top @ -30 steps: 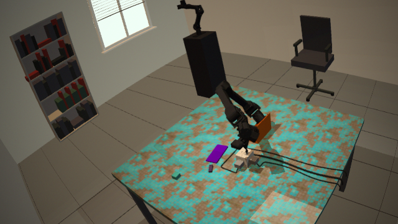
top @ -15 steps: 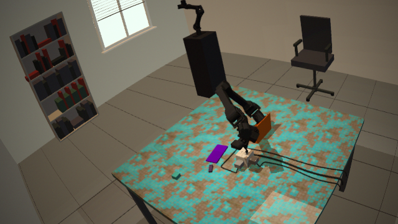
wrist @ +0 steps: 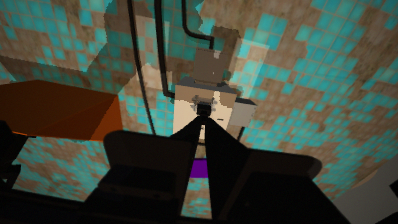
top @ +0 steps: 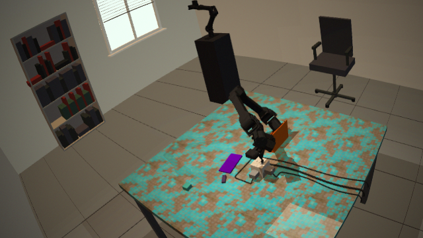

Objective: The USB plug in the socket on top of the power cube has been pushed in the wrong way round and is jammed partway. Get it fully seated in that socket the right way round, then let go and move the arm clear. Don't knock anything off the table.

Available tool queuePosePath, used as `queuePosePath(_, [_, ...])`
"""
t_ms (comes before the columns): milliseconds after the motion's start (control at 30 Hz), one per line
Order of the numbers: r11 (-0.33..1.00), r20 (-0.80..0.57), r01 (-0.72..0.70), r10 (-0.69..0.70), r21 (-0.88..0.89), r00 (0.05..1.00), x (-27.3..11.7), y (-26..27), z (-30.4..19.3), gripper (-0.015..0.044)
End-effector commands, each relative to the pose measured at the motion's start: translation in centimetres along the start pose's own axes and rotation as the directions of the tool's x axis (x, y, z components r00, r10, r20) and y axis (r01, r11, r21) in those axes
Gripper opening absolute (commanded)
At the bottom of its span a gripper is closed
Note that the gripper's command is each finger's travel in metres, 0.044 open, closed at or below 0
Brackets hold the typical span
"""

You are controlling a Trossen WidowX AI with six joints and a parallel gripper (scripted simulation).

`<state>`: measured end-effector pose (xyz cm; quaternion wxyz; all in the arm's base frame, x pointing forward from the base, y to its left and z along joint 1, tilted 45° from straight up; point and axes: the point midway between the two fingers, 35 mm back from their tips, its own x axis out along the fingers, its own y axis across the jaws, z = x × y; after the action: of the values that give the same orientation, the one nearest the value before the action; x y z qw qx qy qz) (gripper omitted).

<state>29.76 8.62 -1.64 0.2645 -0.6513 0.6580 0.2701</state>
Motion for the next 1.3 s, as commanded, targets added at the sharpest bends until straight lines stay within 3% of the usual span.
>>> queuePosePath(0, [1.0, -0.003, 0.002, -0.002, -0.004, 1.0, 0.11, 0.0, -0.02, 0.0])
queuePosePath(1267, [1.0, -0.003, 0.002, -0.002, -0.004, 1.0, 0.57, 0.0, -0.01, 0.0])
